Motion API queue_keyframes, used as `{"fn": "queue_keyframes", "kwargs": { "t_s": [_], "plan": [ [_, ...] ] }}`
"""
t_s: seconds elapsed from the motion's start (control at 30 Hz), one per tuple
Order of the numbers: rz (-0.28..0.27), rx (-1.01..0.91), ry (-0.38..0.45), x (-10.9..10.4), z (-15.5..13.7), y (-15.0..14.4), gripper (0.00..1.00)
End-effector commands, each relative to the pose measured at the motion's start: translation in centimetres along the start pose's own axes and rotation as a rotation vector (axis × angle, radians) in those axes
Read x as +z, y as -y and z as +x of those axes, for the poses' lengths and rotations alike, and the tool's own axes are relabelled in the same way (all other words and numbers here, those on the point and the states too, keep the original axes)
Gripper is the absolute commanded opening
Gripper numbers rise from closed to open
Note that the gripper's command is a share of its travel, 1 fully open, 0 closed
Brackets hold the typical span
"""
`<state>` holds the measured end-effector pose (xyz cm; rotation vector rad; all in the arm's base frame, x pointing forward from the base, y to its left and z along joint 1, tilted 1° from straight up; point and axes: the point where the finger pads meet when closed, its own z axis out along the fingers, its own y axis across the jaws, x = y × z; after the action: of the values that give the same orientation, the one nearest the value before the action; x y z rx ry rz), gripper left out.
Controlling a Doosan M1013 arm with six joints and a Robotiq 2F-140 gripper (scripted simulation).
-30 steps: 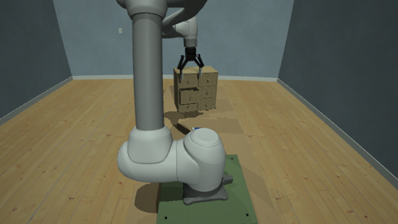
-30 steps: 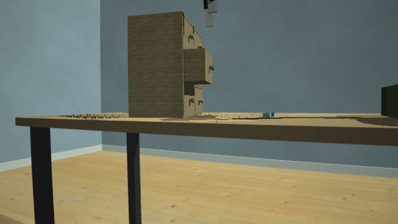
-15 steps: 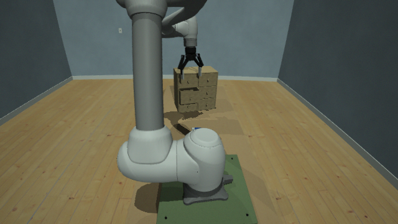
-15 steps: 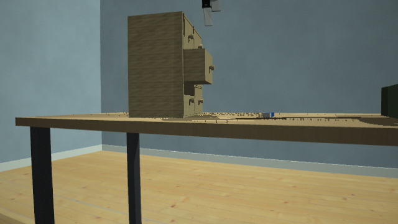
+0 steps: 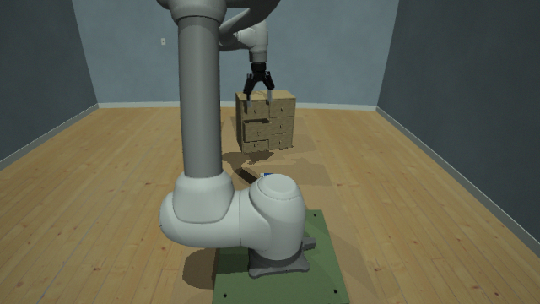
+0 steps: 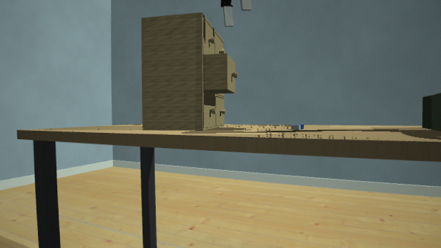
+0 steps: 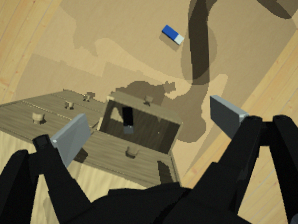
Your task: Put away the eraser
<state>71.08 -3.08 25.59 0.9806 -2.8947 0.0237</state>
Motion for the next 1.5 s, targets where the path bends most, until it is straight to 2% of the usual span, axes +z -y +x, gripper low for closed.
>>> {"fn": "queue_keyframes", "kwargs": {
  "t_s": [0.0, 0.17, 0.63, 0.7, 1.47],
  "plan": [
    [0.003, -0.087, 0.002, -0.3, 0.3, -0.1, 1.00],
    [0.006, -0.150, 0.002, -0.5, 0.5, -0.2, 1.00],
    [0.024, -0.500, 0.004, -1.5, 1.6, -0.8, 1.00],
    [0.024, -0.500, 0.004, -1.5, 1.6, -0.8, 1.00],
    [0.055, -1.127, 0.008, -3.5, 3.7, -1.9, 1.00]
  ]
}}
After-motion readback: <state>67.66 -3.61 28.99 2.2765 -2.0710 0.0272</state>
